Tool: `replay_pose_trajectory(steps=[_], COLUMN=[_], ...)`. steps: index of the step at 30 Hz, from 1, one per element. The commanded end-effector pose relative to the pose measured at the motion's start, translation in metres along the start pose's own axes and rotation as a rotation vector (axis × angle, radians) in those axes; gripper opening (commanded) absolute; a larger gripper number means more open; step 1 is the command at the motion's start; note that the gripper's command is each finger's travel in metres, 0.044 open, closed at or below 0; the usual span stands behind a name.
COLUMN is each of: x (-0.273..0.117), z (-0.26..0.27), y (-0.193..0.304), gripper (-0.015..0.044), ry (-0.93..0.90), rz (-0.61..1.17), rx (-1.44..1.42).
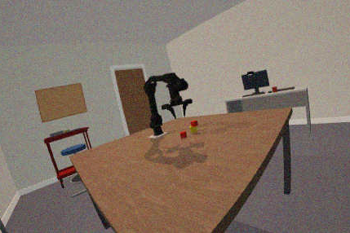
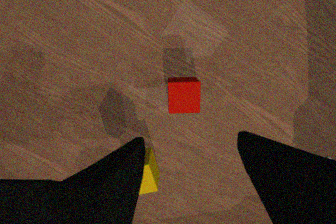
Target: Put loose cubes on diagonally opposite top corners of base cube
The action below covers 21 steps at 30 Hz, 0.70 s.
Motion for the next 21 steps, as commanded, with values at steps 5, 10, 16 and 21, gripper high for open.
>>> replay_pose_trajectory(steps=[5, 10, 16, 21], x=[0.016, 0.051, 0.062, 0.075], z=[-0.002, -0.002, -0.003, -0.003], y=[-0.003, -0.002, -0.002, -0.002], gripper=[0.0265, 0.0265, 0.0265, 0.0265], ry=[0.003, 0.003, 0.003, 0.003], rz=[0.000, 0.000, 0.000, 0.000], rx=[0.029, 0.029, 0.029, 0.029])
Point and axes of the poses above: the point midway between the two fingers, 35 mm back from their tips, its own x axis out along the fingers, its own z axis across the jaws, y = z × x, the point moved 1 cm from there along -x, back along the fingers, and after that the axes turned 1 degree about -x, right-handed, at the moved point
